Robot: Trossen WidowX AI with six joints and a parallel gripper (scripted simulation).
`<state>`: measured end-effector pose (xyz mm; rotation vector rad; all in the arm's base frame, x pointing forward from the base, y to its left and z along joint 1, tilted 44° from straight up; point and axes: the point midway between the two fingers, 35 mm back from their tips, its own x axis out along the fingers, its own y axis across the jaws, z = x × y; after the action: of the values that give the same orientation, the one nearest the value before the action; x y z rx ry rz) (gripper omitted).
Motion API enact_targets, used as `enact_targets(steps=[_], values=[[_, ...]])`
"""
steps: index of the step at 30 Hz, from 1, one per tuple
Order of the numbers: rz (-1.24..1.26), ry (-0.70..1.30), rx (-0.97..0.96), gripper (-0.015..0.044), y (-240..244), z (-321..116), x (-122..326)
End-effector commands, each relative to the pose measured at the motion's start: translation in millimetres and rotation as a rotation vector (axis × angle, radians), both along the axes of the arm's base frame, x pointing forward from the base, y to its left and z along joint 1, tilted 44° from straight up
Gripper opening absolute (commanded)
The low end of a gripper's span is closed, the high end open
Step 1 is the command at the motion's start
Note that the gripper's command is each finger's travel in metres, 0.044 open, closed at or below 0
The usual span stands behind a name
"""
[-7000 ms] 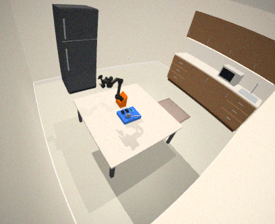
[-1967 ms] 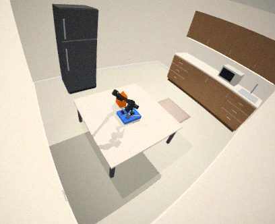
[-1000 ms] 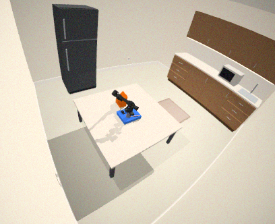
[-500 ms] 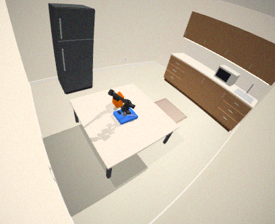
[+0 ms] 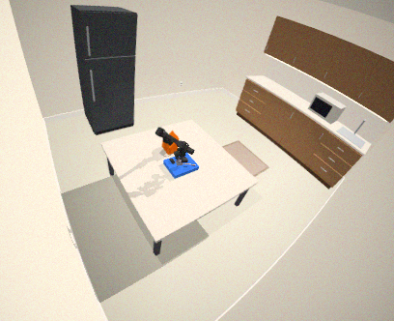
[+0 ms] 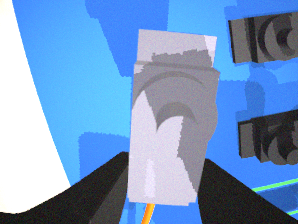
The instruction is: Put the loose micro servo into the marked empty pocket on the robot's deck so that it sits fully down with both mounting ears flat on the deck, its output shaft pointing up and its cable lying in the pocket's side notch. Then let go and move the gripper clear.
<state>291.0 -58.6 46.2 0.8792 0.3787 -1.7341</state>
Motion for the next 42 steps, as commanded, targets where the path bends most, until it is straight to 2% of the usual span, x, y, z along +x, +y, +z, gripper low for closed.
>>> enact_targets(steps=[1, 20, 27, 42], values=[[0.004, -0.010, 0.003, 0.0000, 6, -2, -1], [0.004, -0.012, 0.008, 0.0000, 79, -72, 9], [0.016, 0.000, 0.011, 0.0000, 82, -74, 10], [0.361, 0.325, 0.067, 0.0000, 82, -74, 10]])
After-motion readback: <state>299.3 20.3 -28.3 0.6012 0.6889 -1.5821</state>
